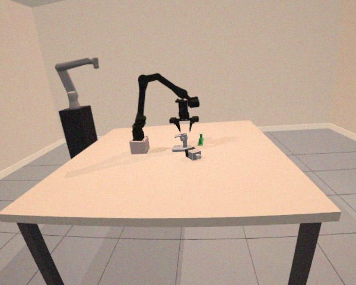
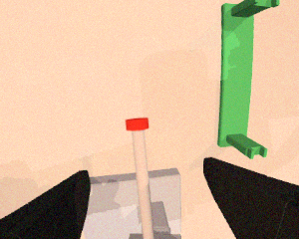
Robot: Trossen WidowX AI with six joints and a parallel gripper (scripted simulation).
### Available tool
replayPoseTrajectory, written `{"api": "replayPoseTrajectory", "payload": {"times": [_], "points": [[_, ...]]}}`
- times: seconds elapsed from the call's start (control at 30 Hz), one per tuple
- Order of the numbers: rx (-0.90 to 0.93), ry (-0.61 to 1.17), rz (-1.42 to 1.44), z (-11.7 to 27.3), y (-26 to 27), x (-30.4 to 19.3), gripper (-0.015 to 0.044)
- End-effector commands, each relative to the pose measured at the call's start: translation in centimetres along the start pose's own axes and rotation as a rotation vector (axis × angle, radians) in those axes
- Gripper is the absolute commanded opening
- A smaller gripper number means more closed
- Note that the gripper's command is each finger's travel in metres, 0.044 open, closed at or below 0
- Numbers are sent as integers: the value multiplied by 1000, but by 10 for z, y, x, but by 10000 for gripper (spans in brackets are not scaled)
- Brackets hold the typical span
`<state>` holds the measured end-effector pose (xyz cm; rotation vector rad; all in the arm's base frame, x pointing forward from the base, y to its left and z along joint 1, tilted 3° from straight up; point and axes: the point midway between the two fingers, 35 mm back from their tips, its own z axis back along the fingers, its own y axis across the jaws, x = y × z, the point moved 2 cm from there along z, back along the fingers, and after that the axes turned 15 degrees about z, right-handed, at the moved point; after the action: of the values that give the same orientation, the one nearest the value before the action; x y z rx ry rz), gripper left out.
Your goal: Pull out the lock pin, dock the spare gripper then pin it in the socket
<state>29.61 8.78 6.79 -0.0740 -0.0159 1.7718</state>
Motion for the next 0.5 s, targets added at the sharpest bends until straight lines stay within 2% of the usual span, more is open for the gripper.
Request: {"api": "replayPoseTrajectory", "payload": {"times": [0.0, 0.47], "points": [[2, 5, 4, -9, 1, -1, 300], [3, 5, 4, -31, 2, -1, 300]]}}
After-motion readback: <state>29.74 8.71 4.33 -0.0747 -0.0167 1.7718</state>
